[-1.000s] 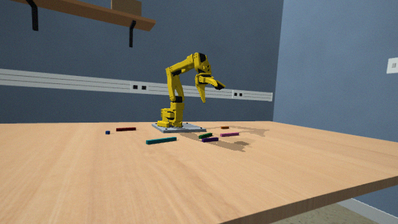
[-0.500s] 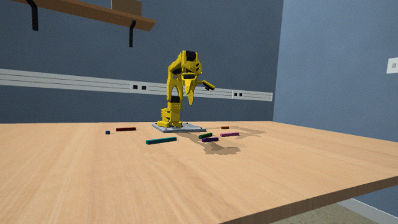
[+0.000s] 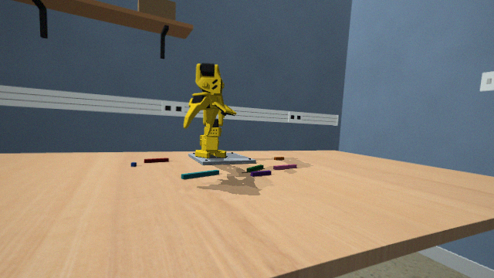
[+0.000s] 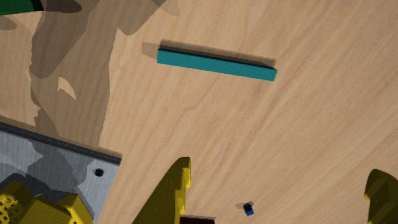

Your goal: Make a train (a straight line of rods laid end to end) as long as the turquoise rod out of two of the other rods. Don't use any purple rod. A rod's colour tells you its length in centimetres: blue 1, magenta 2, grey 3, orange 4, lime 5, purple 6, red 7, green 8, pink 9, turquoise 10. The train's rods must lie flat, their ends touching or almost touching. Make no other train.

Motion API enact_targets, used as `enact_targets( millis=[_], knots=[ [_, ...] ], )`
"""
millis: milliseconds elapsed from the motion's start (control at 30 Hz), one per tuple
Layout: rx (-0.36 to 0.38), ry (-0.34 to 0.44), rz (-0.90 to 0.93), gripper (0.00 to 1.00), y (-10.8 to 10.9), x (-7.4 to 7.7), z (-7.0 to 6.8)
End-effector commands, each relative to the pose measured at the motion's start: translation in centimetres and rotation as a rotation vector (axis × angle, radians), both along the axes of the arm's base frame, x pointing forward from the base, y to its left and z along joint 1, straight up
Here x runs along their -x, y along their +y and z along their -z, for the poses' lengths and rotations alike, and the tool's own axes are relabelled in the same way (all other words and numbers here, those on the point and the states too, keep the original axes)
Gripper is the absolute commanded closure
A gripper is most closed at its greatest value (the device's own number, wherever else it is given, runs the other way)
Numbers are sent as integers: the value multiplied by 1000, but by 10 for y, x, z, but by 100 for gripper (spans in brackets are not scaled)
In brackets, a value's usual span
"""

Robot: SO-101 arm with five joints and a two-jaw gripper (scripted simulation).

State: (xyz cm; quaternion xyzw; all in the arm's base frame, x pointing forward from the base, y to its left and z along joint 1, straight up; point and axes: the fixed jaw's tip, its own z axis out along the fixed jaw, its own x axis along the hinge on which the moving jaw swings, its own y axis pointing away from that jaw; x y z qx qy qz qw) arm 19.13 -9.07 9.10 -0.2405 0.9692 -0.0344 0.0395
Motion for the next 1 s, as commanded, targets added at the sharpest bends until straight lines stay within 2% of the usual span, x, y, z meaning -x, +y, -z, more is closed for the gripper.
enact_targets(
  millis=[0,133,200,300,433,467,667,800,867,967],
  knots=[
    [-11,9,166,58,-28,5,5],
    [-20,18,283,62,-46,13,9],
    [-29,26,385,63,-62,22,13],
    [-29,26,386,64,-62,22,13],
    [-46,38,571,68,-88,42,21],
    [-46,38,576,69,-89,43,21],
    [-69,52,809,74,-117,74,32],
    [-82,58,928,77,-129,93,37],
    [-82,58,928,77,-129,93,37],
    [-90,62,998,78,-135,104,41]
  ],
)
